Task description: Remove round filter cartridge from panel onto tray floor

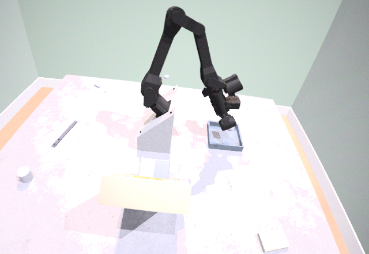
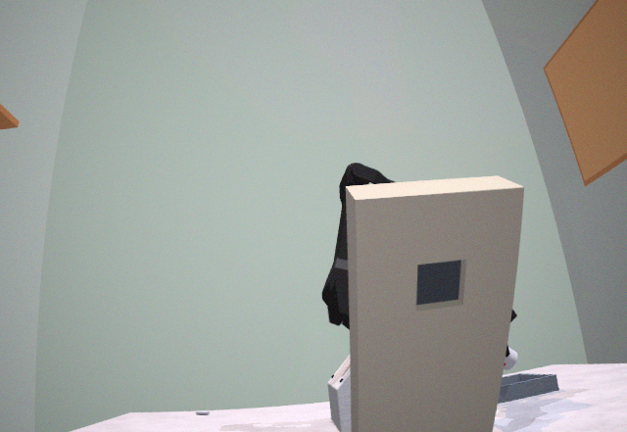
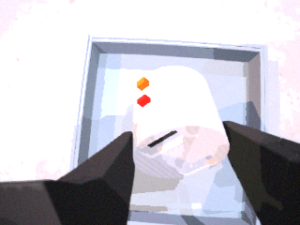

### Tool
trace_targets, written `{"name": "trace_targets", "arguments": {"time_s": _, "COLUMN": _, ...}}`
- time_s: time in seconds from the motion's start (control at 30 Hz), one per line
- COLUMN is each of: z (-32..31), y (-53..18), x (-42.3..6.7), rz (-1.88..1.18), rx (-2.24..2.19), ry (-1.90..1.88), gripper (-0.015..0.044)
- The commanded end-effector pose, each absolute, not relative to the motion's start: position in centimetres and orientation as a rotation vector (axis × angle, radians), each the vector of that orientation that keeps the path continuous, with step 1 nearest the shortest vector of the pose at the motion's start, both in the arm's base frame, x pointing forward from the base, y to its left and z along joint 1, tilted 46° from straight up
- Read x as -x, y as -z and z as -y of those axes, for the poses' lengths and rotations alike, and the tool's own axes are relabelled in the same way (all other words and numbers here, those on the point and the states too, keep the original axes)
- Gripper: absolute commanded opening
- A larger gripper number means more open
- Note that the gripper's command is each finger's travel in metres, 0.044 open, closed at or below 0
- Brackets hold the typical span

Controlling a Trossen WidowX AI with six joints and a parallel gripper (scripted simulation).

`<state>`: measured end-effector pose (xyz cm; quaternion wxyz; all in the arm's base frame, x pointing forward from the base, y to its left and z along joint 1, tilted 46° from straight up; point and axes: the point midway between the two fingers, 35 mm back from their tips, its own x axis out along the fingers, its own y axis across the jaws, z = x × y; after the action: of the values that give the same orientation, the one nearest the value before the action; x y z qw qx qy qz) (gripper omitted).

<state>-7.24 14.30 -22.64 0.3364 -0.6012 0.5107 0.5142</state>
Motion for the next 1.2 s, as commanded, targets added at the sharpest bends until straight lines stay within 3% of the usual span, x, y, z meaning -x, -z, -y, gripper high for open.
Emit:
{"name": "trace_targets", "arguments": {"time_s": 0.0, "z": -13.4, "y": 23.6, "x": 7.2, "rz": -1.332, "rx": 1.559, "ry": -1.346, "gripper": 0.0000}}
{"name": "trace_targets", "arguments": {"time_s": 0.33, "z": -11.3, "y": 25.3, "x": 6.9, "rz": -1.333, "rx": 1.559, "ry": -1.345, "gripper": 0.0000}}
{"name": "trace_targets", "arguments": {"time_s": 0.9, "z": -11.5, "y": 25.0, "x": 6.8, "rz": -1.335, "rx": 1.572, "ry": -1.338, "gripper": 0.0440}}
{"name": "trace_targets", "arguments": {"time_s": 1.17, "z": -14.5, "y": 22.3, "x": 7.3, "rz": -1.334, "rx": 1.572, "ry": -1.337, "gripper": 0.0440}}
